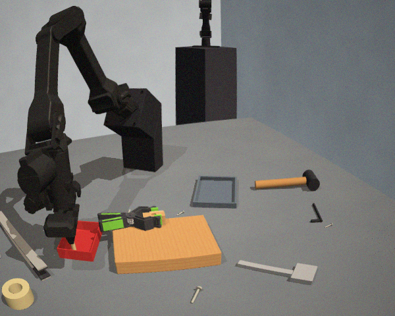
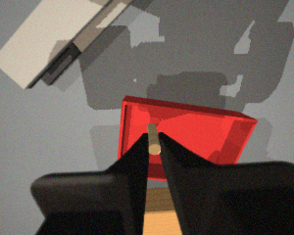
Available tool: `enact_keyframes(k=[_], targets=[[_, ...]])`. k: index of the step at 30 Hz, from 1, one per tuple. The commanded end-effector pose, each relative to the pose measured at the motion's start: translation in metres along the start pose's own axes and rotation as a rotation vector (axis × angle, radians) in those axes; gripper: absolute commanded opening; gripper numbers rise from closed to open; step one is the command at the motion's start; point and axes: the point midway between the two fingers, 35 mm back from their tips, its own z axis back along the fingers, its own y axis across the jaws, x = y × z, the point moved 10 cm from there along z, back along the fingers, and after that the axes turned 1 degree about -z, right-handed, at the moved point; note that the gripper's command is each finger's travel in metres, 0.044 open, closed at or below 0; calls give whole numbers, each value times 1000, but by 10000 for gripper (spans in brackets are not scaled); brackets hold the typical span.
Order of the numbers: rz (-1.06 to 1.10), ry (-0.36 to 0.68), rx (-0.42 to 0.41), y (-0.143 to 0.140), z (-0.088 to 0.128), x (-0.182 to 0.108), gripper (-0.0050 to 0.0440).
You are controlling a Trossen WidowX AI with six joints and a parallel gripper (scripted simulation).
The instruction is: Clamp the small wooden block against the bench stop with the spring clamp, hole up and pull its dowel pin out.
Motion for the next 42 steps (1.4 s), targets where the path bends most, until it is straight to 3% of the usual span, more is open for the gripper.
enact_keyframes(k=[1, 12, 23, 42], targets=[[4, 5, 2, 0, -1, 0, 0], [0, 0, 0, 0, 0, 0, 10], [0, 0, 0, 0, 0, 0, 120], [0, 0, 0, 0, 0, 0, 120]])
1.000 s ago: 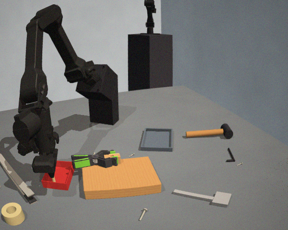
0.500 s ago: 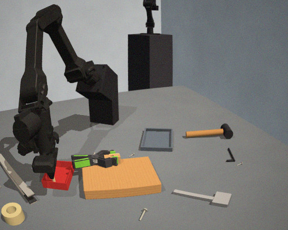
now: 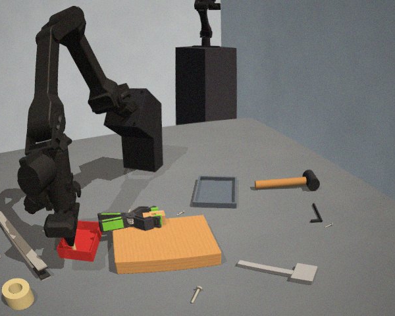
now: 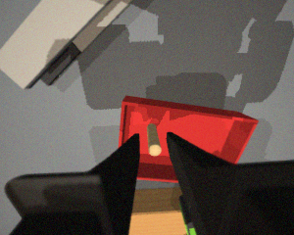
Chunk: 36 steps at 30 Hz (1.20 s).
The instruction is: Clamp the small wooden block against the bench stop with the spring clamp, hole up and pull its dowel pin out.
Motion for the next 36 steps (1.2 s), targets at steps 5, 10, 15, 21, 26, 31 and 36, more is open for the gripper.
enact_keyframes(k=[5, 10, 15, 21, 26, 31, 36], targets=[[0, 0, 0, 0, 5, 0, 120], [0, 0, 0, 0, 14, 0, 120], [0, 0, 0, -1, 23, 0, 150], [0, 0, 0, -2, 31, 0, 190], [0, 0, 0, -3, 40, 0, 240], [0, 0, 1, -5, 49, 1, 290], [0, 0, 1, -6, 54, 1, 340]])
